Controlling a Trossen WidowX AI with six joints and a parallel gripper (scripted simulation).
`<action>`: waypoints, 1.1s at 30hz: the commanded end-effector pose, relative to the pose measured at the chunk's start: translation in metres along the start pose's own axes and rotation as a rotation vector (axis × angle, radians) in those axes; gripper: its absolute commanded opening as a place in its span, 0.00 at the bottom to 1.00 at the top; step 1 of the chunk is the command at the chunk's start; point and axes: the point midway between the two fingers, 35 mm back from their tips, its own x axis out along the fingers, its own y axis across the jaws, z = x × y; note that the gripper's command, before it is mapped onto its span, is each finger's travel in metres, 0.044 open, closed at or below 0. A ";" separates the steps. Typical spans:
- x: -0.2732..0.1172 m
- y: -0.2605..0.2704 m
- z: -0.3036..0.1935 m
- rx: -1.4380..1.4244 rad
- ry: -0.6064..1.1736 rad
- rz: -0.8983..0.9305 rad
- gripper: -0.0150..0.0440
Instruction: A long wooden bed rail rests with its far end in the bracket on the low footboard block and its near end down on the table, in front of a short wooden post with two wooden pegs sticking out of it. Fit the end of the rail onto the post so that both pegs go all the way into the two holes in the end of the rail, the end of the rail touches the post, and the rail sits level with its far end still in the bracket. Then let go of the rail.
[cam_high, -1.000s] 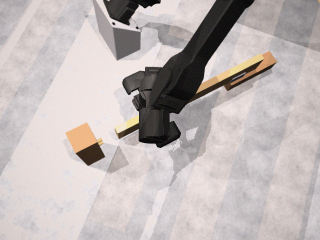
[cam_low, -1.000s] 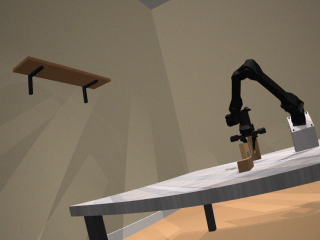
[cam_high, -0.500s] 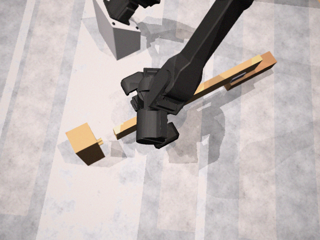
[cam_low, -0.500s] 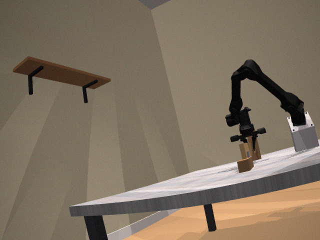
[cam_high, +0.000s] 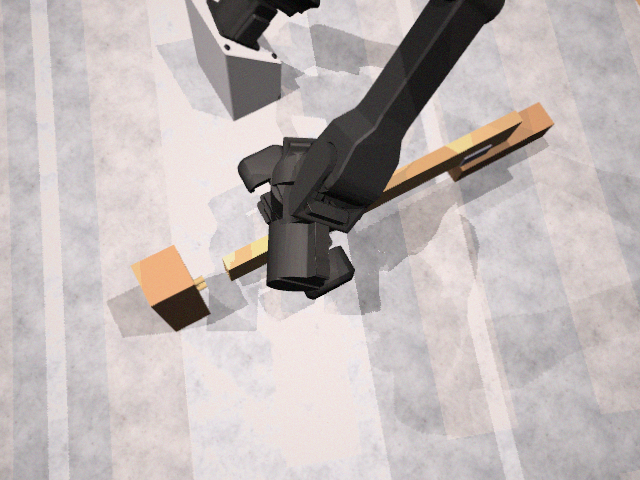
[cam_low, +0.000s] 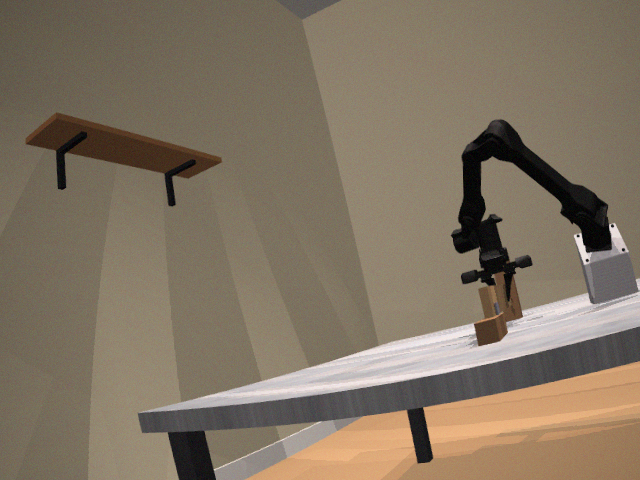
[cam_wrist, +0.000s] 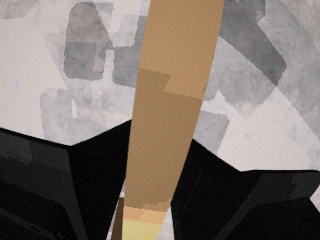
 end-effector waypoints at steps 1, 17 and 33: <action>-0.001 -0.002 -0.003 -0.002 0.002 -0.003 0.25; -0.001 -0.002 -0.009 -0.002 0.003 -0.003 0.25; -0.001 -0.002 -0.013 -0.002 0.003 -0.003 0.25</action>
